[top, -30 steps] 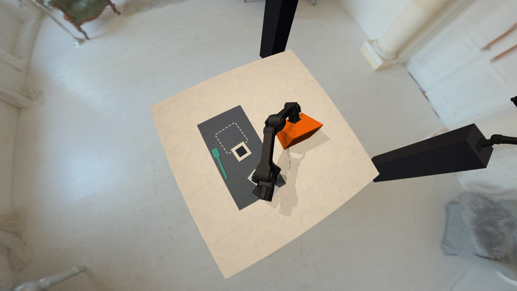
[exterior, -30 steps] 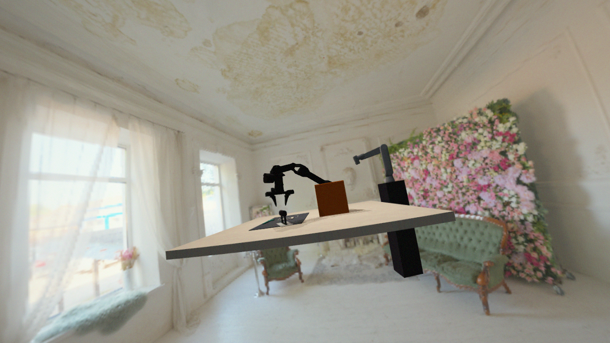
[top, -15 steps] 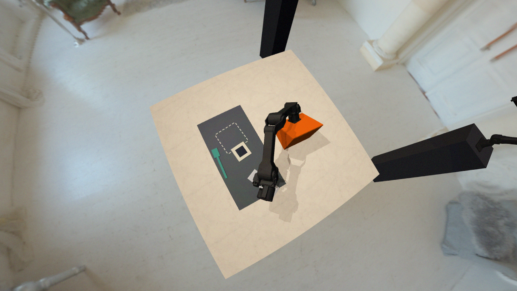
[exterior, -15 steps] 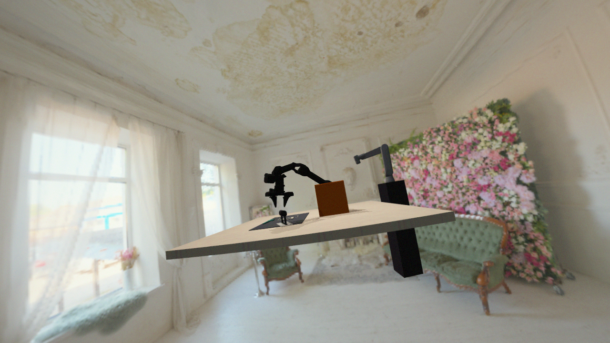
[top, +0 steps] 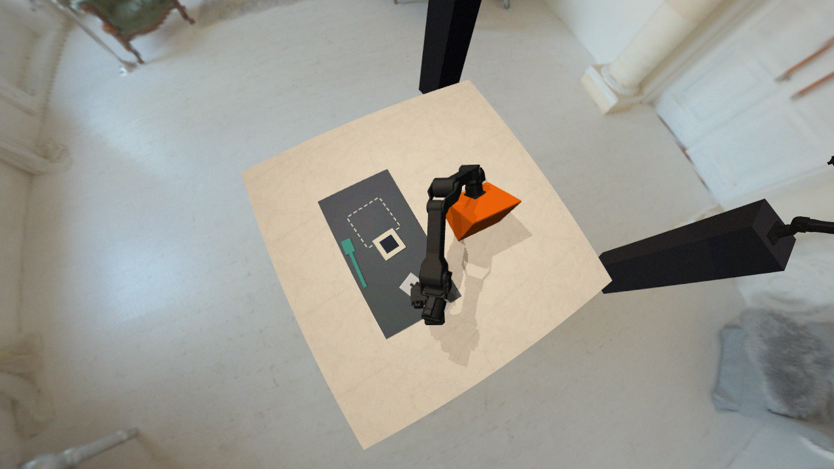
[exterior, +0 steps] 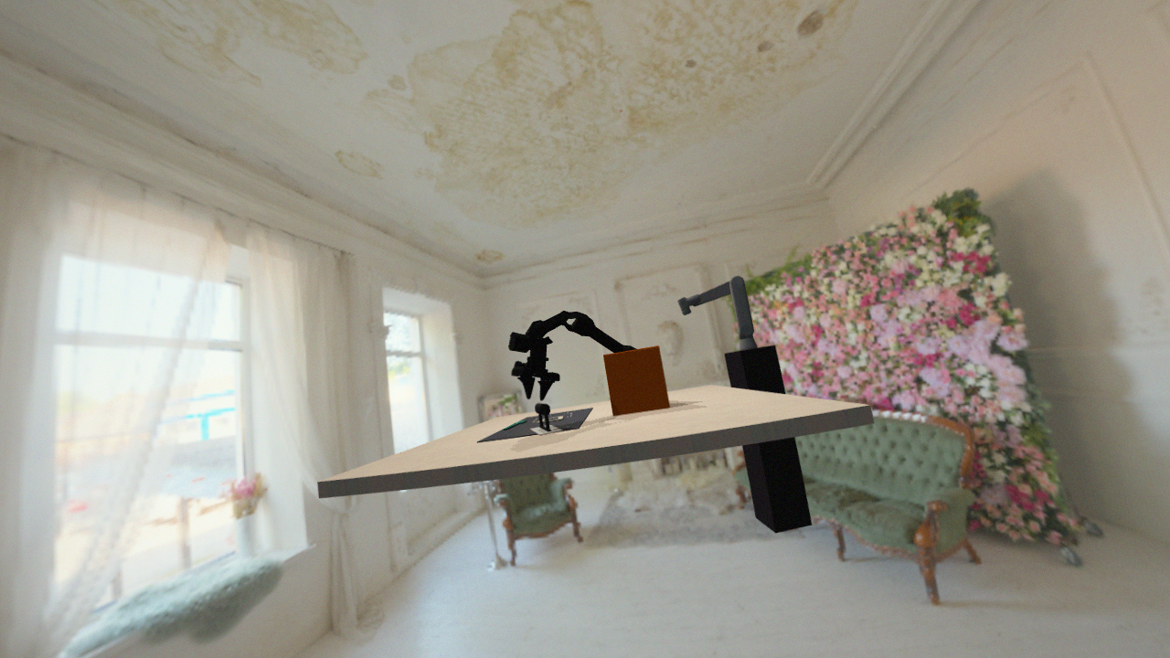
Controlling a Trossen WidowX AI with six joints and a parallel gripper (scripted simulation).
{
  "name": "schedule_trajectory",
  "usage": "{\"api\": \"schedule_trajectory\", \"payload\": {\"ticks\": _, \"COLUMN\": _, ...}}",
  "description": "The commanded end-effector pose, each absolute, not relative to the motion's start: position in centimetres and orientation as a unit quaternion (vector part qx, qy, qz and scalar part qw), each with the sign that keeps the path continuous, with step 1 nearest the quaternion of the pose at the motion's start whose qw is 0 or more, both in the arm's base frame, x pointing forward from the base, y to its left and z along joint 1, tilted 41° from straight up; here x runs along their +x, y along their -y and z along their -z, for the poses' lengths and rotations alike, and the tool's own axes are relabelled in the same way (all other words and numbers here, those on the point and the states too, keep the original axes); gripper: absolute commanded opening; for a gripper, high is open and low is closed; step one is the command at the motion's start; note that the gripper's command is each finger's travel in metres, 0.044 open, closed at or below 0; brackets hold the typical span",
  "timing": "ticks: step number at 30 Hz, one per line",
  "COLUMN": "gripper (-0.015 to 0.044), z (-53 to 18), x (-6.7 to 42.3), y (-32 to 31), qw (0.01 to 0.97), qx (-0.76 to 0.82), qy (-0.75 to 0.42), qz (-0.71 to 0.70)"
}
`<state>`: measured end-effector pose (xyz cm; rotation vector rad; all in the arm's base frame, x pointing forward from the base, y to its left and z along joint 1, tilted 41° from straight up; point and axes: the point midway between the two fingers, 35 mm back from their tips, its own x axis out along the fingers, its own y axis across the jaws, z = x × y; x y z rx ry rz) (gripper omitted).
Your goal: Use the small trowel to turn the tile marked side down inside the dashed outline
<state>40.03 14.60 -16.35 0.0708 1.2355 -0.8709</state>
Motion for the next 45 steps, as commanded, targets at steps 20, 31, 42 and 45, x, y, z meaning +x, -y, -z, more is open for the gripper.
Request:
{"api": "schedule_trajectory", "payload": {"ticks": 20, "gripper": 0.0300, "z": 17.8, "x": 40.2, "y": -14.9, "qw": 0.762, "qx": -0.215, "qy": -0.599, "qz": 0.121}}
{"api": "schedule_trajectory", "payload": {"ticks": 31, "gripper": 0.0300, "z": 17.7, "x": 40.3, "y": -14.6, "qw": 0.751, "qx": -0.315, "qy": -0.580, "qz": 0.030}}
{"api": "schedule_trajectory", "payload": {"ticks": 42, "gripper": 0.0300, "z": 17.3, "x": 40.0, "y": -14.0, "qw": 0.717, "qx": -0.436, "qy": -0.540, "qz": -0.066}}
{"api": "schedule_trajectory", "payload": {"ticks": 45, "gripper": 0.0300, "z": 17.2, "x": 39.7, "y": -13.9, "qw": 0.701, "qx": -0.473, "qy": -0.525, "qz": -0.093}}
